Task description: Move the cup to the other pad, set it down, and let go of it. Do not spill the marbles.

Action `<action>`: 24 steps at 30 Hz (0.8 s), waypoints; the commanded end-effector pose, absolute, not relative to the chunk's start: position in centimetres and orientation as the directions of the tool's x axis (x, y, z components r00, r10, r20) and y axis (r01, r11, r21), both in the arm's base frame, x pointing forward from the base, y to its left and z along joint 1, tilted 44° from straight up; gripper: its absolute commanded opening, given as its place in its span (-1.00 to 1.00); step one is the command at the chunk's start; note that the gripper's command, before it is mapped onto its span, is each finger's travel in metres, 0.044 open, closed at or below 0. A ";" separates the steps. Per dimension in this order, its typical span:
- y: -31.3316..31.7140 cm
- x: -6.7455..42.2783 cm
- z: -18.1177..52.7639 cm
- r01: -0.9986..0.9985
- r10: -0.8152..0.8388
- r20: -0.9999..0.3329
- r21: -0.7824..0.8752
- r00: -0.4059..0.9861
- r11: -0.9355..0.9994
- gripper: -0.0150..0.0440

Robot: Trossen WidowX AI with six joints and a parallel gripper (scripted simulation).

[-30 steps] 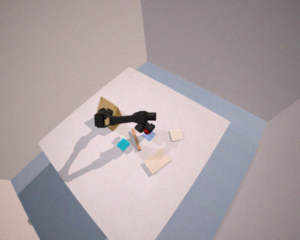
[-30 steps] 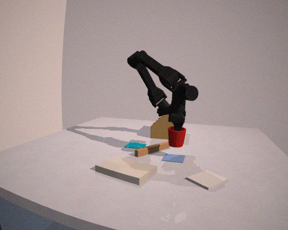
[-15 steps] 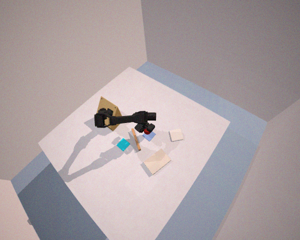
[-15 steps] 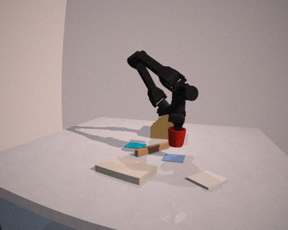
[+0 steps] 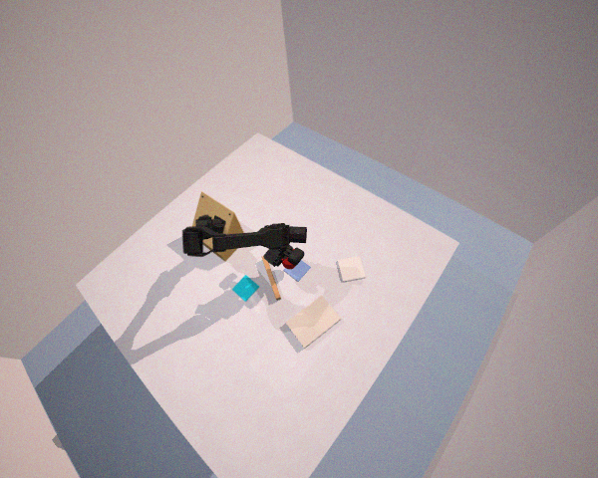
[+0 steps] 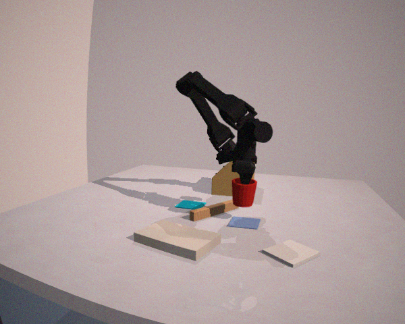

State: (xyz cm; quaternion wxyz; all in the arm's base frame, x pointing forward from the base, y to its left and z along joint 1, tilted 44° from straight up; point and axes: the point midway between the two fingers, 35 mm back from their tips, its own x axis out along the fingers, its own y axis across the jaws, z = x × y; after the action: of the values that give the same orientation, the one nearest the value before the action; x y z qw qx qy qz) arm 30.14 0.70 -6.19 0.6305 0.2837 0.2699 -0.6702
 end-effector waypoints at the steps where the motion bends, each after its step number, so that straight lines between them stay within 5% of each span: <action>1: 0.4 29.9 -5.6 0.999 -0.693 -0.721 0.004 -0.034 -0.053 -0.49; 24: -2.1 27.4 -3.2 0.999 -0.692 -0.721 0.004 -0.035 -0.054 -0.49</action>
State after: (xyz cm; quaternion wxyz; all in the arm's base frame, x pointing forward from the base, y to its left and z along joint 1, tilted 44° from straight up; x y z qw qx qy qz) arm 27.53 -1.87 -3.69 0.6296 0.2849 0.2707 -0.6702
